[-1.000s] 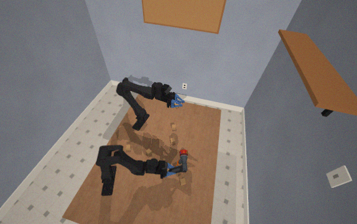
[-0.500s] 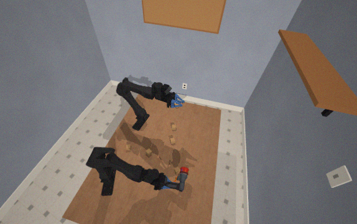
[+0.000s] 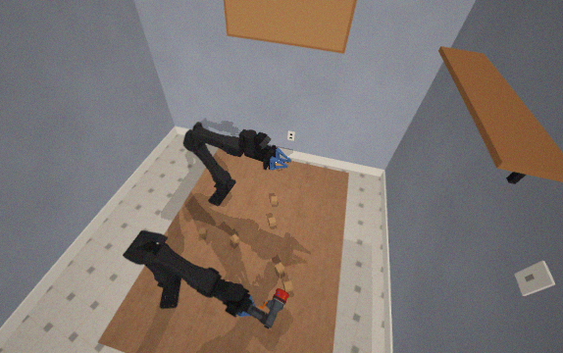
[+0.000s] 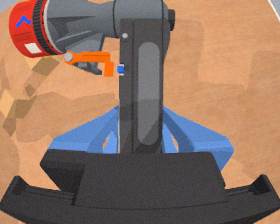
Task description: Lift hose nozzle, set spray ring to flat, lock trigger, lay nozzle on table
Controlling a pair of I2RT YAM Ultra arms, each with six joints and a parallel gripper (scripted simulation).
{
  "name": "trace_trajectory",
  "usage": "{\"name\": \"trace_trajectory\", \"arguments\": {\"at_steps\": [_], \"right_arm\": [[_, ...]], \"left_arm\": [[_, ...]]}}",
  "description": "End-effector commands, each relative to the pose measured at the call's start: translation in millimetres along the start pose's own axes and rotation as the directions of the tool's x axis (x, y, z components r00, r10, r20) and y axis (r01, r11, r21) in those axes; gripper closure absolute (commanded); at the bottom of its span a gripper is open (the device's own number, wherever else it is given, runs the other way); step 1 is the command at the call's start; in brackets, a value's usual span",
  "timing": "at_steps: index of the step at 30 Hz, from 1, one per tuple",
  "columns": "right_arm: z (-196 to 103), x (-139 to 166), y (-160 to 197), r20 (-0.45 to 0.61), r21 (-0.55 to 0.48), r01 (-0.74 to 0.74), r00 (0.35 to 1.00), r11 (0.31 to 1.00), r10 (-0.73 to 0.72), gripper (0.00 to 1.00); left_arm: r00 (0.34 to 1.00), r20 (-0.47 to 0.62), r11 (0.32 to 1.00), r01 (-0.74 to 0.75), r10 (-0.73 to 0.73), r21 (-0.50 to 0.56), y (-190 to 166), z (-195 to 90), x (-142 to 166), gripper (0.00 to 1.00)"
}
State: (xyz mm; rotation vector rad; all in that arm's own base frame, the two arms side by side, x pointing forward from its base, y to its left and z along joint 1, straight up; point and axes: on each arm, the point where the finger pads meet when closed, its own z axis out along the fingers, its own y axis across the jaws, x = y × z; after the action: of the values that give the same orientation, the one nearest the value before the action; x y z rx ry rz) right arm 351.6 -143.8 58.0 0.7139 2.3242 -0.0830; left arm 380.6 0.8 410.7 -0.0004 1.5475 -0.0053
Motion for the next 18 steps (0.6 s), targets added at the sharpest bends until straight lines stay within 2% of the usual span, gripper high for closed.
{"name": "trace_trajectory", "arguments": {"at_steps": [1, 9, 15, 18], "right_arm": [[-27, -33, -10, 0.047, 0.005, -0.077, 0.996, 0.997, 0.077, 0.64], [-45, -14, -42, -0.041, 0.079, -0.17, 0.984, 0.982, 0.173, 0.64], [-49, -35, -44, 0.034, 0.069, -0.169, 0.985, 0.983, 0.167, 0.64], [-49, -33, -45, 0.03, 0.071, -0.169, 0.985, 0.983, 0.167, 0.64]], "left_arm": [[1.0, 0.027, 1.0, 0.004, -0.004, 0.016, -5, -8, -11, 0.63], [1.0, 0.027, 1.0, 0.004, -0.004, 0.016, -5, -8, -11, 0.63], [1.0, 0.027, 1.0, 0.004, -0.004, 0.016, -5, -8, -11, 0.63], [1.0, 0.027, 1.0, 0.004, -0.004, 0.016, -5, -8, -11, 0.63]]}}
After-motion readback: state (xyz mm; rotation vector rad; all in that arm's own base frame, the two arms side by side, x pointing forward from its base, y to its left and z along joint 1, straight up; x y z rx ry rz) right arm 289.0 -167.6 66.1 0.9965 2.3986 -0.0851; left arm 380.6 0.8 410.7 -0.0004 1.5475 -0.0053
